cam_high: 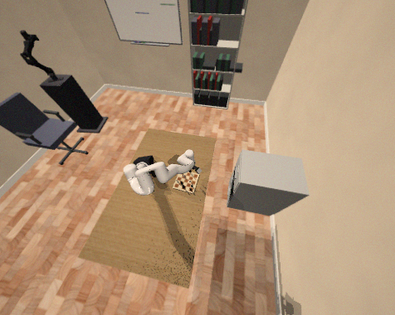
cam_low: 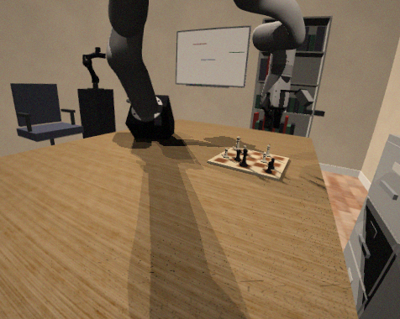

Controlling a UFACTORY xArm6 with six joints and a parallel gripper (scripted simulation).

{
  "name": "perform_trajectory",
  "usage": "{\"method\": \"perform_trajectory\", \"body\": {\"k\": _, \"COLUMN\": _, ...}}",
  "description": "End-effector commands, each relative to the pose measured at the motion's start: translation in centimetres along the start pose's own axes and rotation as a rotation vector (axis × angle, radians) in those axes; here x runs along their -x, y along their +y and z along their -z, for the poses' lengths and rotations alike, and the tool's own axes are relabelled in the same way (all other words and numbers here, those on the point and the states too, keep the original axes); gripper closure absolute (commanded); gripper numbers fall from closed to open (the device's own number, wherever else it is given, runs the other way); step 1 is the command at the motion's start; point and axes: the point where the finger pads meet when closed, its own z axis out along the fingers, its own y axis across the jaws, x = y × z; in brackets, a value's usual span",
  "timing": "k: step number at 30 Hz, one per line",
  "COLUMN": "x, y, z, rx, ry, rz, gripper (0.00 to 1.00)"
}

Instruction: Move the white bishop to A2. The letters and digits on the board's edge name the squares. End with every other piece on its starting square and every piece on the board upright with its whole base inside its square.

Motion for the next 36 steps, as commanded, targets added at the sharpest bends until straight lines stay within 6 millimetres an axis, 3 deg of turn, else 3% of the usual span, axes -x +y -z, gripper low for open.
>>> {"method": "perform_trajectory", "body": {"k": 1, "x": -0.1, "y": -0.1, "z": 0.1, "rx": -0.003, "ry": 0.001, "rz": -0.001, "gripper": 0.63}}
{"method": "perform_trajectory", "body": {"k": 36, "x": -0.1, "y": -0.1, "z": -3.9, "rx": -0.003, "ry": 0.001, "rz": -0.001, "gripper": 0.63}}
